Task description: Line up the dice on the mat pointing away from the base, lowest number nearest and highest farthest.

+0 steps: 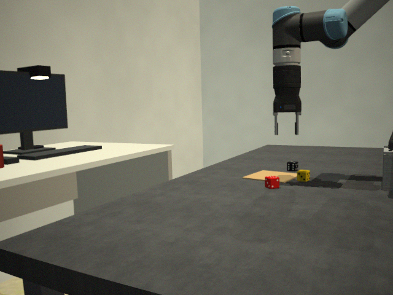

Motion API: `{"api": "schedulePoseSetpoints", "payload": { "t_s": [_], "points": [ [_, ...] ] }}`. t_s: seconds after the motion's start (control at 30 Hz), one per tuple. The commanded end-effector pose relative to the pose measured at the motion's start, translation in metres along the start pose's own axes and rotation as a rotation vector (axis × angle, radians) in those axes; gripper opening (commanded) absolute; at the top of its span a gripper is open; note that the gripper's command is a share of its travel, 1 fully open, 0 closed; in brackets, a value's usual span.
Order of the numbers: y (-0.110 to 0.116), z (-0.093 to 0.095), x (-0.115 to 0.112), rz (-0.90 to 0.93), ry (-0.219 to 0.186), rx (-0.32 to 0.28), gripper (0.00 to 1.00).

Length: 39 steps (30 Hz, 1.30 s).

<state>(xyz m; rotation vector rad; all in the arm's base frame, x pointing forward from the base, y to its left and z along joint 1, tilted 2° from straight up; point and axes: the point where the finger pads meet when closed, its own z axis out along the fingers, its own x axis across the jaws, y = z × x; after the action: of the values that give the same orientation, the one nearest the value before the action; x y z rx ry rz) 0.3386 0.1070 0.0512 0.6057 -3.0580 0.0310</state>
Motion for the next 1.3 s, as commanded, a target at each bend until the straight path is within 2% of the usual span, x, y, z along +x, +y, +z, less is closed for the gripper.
{"api": "schedulePoseSetpoints", "payload": {
  "t_s": [0.0,0.4,1.27],
  "points": [
    [-0.016,0.001,0.019,0.173,-0.001,0.000,1.00],
    [-0.038,0.004,0.053,0.467,-0.001,0.000,1.00],
    [-0.039,0.005,0.054,0.507,-0.001,0.000,1.00]
  ]
}}
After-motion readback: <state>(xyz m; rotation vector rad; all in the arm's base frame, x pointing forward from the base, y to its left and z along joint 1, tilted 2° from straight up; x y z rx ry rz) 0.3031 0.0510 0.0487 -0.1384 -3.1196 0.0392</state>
